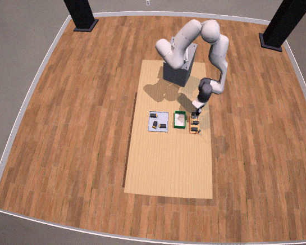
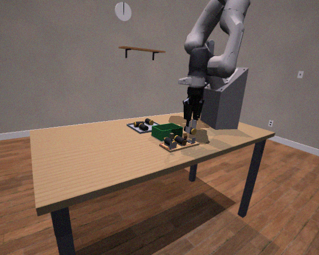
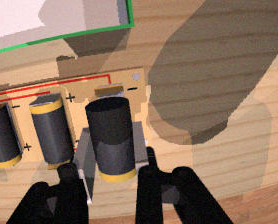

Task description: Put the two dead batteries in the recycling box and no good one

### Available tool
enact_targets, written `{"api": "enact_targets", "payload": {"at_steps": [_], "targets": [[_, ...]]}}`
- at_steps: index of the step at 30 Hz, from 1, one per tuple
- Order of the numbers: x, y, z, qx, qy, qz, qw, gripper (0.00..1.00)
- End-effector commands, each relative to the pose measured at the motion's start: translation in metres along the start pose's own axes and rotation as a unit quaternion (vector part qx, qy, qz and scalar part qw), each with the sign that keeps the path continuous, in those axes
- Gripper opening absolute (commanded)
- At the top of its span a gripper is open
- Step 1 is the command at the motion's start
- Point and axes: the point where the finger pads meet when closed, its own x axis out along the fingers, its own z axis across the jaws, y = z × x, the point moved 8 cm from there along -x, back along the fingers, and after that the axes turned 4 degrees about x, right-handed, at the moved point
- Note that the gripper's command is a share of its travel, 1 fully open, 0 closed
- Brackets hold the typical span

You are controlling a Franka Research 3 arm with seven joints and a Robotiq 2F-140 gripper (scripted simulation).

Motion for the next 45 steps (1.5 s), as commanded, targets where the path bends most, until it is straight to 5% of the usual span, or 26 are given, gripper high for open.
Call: {"api": "enact_targets", "payload": {"at_steps": [1, 45], "targets": [[0.0, -0.001, 0.0, -0.003, 0.0, 0.0, 1.0, 0.16], [0.013, -0.001, 0.0, -0.003, 0.0, 0.0, 1.0, 0.16]]}}
